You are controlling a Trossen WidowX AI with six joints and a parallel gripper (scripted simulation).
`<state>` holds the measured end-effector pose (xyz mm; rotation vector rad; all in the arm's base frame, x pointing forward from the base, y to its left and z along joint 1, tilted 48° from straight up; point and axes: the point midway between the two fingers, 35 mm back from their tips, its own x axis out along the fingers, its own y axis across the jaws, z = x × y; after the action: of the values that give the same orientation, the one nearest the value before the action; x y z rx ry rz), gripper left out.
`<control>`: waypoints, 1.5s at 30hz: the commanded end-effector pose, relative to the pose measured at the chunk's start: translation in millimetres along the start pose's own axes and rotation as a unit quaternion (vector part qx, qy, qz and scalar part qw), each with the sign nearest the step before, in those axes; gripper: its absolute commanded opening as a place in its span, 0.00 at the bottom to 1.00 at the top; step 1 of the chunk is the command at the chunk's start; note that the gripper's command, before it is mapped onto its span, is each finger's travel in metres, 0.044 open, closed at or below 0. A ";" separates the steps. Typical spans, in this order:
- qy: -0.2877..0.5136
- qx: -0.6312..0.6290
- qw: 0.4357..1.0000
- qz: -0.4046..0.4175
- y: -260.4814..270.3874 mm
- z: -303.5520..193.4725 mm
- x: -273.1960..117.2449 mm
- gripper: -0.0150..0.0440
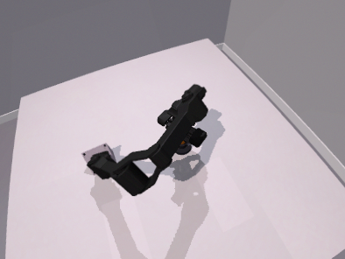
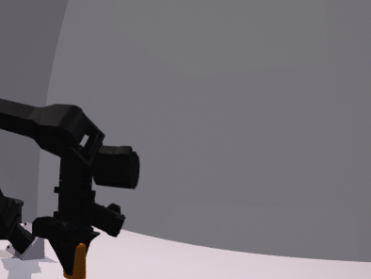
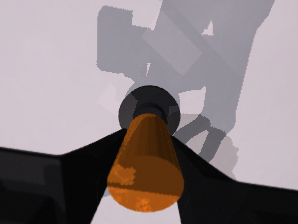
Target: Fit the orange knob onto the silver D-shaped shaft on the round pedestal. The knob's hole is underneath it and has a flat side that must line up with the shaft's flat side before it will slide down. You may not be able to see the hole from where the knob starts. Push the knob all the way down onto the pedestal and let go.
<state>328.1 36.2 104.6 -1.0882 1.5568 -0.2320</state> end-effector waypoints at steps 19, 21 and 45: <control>0.000 0.002 1.000 0.001 -0.3 -0.2 13.9 0.25; 0.000 0.002 1.000 0.001 -0.3 -0.2 13.9 0.34; -0.029 -0.014 0.999 -0.003 -0.5 2.0 -34.0 1.00</control>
<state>327.0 34.1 105.9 -1.1022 1.5621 -0.2220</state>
